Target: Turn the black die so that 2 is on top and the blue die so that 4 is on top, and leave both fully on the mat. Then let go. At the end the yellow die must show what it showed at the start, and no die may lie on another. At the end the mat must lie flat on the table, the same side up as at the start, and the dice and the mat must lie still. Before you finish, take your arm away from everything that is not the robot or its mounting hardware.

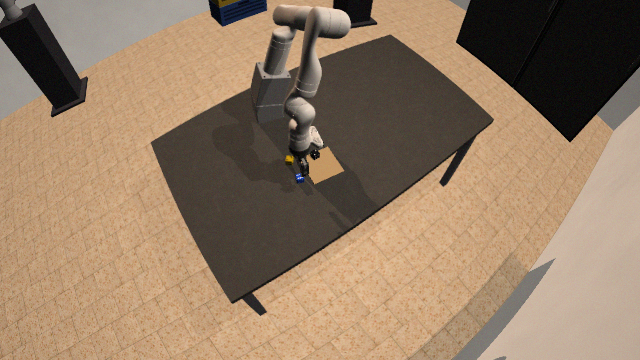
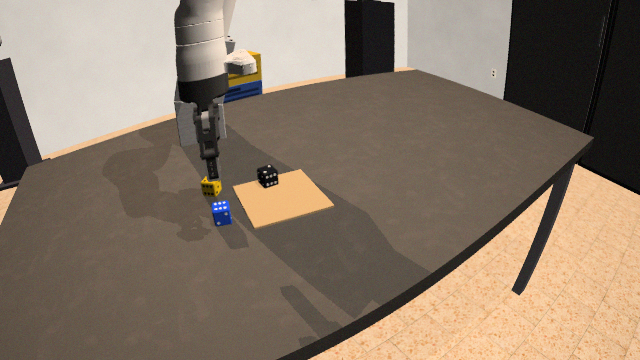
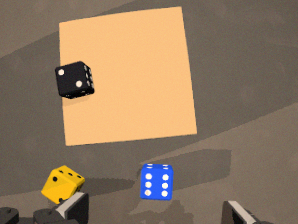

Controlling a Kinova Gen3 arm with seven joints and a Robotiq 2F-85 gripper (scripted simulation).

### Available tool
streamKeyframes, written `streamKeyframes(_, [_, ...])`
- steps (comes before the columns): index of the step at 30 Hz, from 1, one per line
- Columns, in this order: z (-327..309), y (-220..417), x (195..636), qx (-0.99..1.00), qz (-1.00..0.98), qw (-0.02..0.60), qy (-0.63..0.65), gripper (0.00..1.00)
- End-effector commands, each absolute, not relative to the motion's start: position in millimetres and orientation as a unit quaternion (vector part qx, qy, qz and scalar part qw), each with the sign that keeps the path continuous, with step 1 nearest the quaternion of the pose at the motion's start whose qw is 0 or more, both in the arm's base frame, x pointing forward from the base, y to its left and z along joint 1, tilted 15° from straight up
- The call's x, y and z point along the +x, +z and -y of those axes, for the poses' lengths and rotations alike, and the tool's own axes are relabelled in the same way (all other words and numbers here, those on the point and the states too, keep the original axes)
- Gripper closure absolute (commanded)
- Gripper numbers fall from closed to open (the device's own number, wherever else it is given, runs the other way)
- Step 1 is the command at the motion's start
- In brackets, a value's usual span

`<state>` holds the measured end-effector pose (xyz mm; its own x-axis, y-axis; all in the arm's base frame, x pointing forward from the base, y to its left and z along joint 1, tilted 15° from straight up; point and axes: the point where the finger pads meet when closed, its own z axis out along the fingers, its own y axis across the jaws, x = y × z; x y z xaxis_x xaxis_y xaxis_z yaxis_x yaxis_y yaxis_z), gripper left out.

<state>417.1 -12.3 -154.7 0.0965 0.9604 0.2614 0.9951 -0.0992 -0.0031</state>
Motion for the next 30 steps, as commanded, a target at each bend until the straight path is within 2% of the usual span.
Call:
streamKeyframes(1, [13.1,-154.3,417.8,-0.735,0.665,0.089,-0.097,0.0])
streamKeyframes(2, [13.1,-154.3,417.8,-0.735,0.665,0.089,-0.097,0.0])
streamKeyframes(3, [13.1,-154.3,417.8,-0.735,0.665,0.089,-0.097,0.54])
streamKeyframes(30, [13.1,-154.3,417.8,-0.735,0.665,0.089,-0.097,0.54])
